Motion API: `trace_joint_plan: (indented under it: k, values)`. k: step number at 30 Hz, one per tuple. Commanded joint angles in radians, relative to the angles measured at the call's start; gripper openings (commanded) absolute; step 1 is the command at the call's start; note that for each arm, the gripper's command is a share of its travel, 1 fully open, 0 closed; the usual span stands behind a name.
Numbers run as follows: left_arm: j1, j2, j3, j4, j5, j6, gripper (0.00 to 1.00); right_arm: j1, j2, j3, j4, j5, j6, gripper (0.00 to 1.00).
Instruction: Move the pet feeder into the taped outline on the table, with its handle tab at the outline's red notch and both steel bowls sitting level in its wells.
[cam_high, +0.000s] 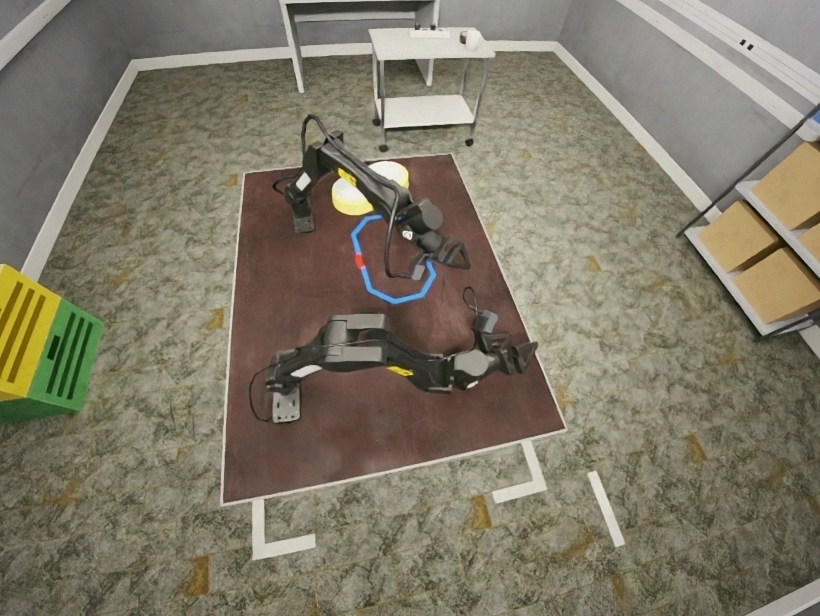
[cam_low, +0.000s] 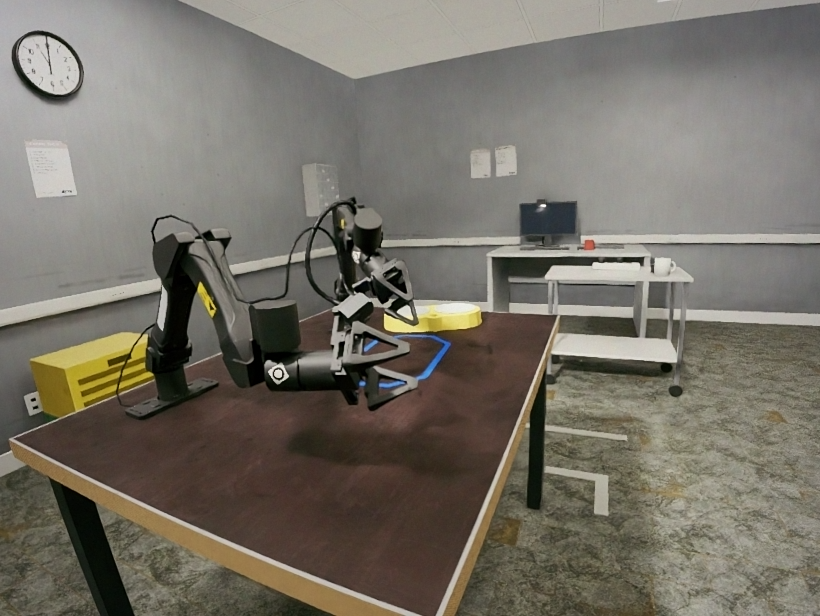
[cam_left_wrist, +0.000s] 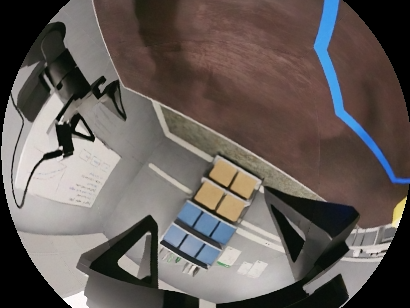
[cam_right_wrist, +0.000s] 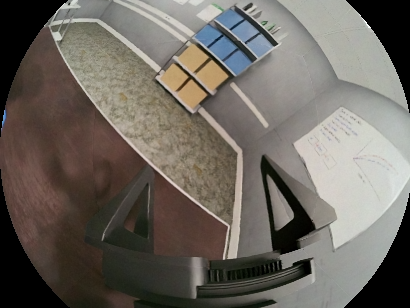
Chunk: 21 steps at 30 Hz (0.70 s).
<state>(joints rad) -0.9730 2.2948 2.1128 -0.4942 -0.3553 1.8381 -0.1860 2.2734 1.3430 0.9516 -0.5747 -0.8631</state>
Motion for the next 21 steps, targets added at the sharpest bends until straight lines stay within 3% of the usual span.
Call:
trace_joint_plan:
  k: [1,18,19,21]
  values:
    - [0.000,-0.032,0.018,0.010,-0.001,-0.004,1.00,0.000,-0.019,0.012,0.002,0.000,0.007,1.00]
    - [0.000,-0.033,0.015,0.011,-0.001,-0.004,1.00,0.000,-0.019,0.012,0.003,0.000,0.007,1.00]
    - [0.000,-0.033,0.015,0.011,-0.001,-0.004,0.30,0.000,-0.019,0.012,0.003,0.000,0.007,1.00]
    - [0.000,-0.033,0.015,0.011,-0.001,-0.004,0.30,0.000,-0.019,0.012,0.003,0.000,0.007,1.00]
